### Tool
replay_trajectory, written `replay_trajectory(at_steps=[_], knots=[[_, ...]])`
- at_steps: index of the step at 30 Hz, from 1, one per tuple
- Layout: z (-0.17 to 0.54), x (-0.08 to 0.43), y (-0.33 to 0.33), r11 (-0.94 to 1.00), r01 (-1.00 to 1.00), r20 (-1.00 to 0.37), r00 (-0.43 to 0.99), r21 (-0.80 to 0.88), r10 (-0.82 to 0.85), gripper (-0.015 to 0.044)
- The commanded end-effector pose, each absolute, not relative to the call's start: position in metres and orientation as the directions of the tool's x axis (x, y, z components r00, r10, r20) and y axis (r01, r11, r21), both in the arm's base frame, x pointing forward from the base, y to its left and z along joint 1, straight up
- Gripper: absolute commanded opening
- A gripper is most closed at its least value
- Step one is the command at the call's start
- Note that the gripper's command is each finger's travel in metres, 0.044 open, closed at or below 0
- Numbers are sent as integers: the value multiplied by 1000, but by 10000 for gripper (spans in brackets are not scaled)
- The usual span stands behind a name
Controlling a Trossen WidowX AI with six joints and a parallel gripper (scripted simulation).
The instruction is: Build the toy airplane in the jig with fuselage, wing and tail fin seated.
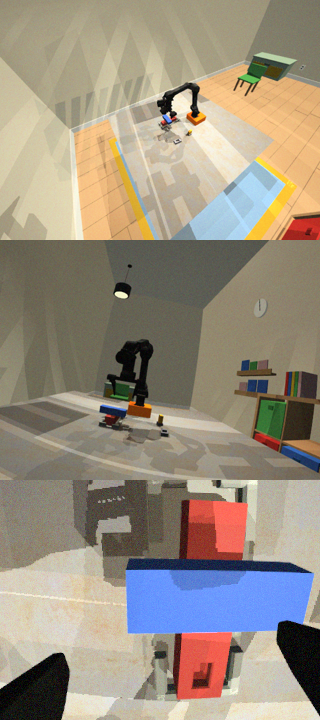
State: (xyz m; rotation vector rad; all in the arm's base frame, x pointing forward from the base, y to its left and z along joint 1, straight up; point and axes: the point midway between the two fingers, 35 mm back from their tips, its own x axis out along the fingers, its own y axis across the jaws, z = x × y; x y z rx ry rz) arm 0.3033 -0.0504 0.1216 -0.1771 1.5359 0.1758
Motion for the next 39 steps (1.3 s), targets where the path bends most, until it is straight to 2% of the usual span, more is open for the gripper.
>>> replay_trajectory(at_steps=[1,10,17,23,28,39], knots=[[127,291,6,966,-259,-999,44,-3,9,440],[125,226,110,970,-242,-999,30,12,20,440],[119,162,153,976,-219,-1000,17,14,18,440],[116,161,154,976,-219,-1000,17,14,18,440],[64,162,155,976,-219,-1000,17,14,18,440],[47,162,155,976,-219,-1000,17,14,18,440]])
